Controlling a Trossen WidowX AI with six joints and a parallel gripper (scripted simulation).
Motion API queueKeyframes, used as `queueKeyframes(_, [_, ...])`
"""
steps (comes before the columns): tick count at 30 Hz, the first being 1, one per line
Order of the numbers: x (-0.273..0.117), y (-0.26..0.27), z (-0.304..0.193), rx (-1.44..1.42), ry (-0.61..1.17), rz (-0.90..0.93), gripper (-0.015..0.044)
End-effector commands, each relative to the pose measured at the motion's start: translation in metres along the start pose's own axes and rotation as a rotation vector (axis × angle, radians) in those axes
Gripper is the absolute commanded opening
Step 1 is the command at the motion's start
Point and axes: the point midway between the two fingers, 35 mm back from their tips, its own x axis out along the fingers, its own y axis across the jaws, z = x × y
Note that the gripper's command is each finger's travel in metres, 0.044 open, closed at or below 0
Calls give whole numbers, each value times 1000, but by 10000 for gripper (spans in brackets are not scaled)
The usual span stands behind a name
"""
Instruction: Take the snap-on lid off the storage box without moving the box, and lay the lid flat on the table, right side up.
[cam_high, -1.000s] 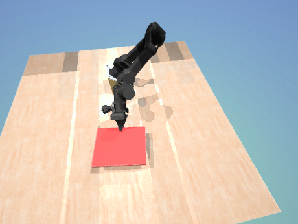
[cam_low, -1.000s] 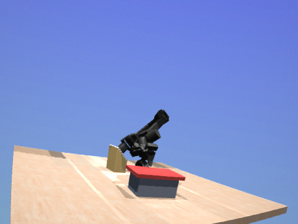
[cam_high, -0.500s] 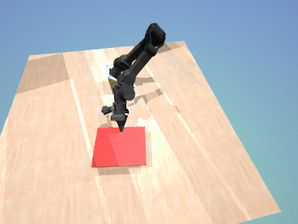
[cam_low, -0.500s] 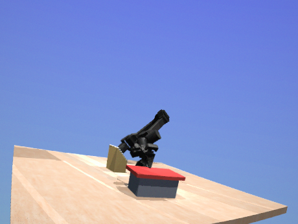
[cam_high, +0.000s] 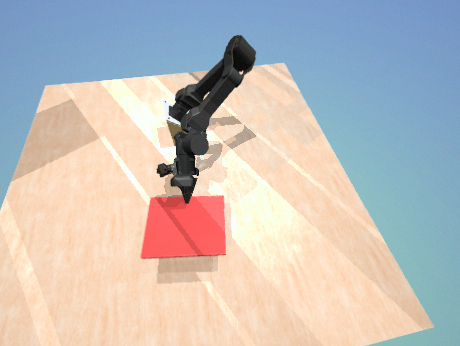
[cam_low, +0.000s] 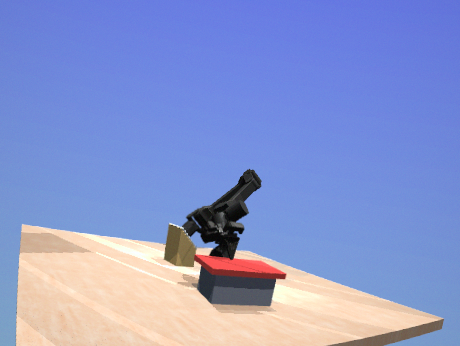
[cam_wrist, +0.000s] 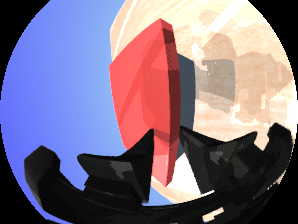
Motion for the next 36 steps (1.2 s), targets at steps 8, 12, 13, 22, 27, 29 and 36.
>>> queueKeyframes(8, [-2,2,0,-2,0,0,0])
queueKeyframes(12, [-3,3,0,-2,0,0,0])
queueKeyframes(13, [-3,3,0,-2,0,0,0])
queueKeyframes(22, [-5,4,0,-2,0,0,0])
queueKeyframes(27, [-5,4,0,-2,0,0,0])
queueKeyframes(29, [-6,5,0,-2,0,0,0])
queueKeyframes(36, [-7,6,0,-2,0,0,0])
